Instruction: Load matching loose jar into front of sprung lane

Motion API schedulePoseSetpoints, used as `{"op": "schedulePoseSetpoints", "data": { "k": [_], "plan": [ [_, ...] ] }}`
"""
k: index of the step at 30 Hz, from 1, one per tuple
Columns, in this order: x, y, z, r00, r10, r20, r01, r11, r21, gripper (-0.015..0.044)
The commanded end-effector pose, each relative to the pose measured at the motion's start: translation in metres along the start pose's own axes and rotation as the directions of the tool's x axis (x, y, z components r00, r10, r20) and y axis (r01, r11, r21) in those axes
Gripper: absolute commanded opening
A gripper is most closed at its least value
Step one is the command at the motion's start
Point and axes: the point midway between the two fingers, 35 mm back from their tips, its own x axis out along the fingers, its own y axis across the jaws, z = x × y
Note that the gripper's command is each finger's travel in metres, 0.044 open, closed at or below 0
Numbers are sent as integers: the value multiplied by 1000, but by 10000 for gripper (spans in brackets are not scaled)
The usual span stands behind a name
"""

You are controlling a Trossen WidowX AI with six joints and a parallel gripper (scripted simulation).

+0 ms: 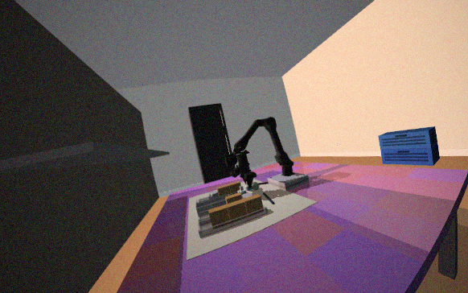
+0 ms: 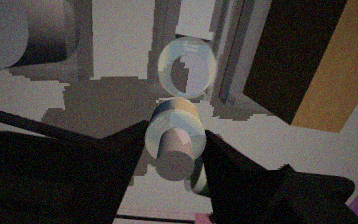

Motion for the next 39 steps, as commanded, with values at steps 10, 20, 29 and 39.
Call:
{"op": "schedulePoseSetpoints", "data": {
  "k": [10, 20, 29, 39],
  "plan": [
    [0, 0, 5, 1000, -3, 4, 3, 1000, -6, 0],
    [0, 0, 9, 1000, -3, 4, 3, 1000, -6, 0],
    [0, 0, 12, 1000, -3, 4, 3, 1000, -6, 0],
    [0, 0, 15, 1000, -3, 5, 3, 1000, -6, 0]
  ]
}}
